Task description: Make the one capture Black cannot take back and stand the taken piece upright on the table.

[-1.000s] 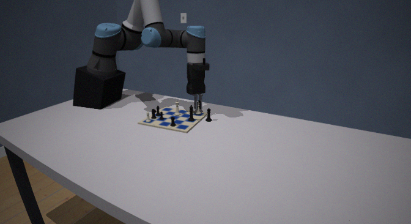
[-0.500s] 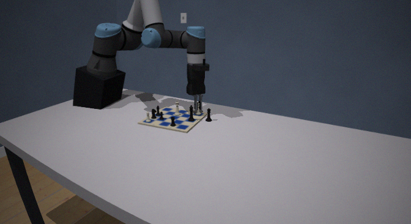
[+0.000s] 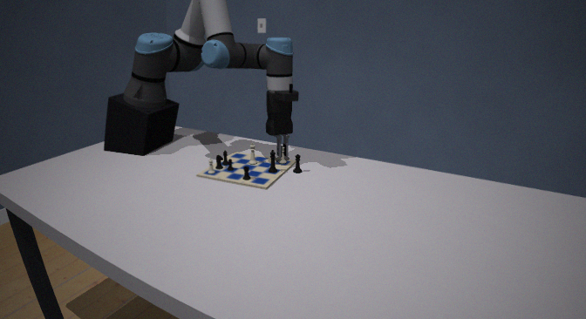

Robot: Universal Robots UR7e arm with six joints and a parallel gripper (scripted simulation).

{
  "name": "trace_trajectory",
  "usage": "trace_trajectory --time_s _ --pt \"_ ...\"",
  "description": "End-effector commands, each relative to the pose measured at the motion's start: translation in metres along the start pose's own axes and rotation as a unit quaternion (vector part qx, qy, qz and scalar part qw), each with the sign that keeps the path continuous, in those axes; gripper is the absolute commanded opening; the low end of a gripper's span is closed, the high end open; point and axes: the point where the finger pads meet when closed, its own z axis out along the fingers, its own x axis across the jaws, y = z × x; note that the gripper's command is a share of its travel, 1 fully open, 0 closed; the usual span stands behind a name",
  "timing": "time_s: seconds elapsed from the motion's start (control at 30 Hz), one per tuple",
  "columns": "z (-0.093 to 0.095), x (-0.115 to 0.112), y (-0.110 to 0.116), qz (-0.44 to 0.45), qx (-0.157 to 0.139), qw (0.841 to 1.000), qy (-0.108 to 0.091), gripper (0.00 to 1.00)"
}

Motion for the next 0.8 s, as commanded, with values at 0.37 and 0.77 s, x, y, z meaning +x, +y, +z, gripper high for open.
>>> trace_trajectory --time_s 0.37,0.77 --pt "-0.0005 -0.0003 -0.0004 0.000 0.001 1.000 0.000 0.00" --pt "-0.0005 -0.0003 -0.0004 0.000 0.001 1.000 0.000 0.48"
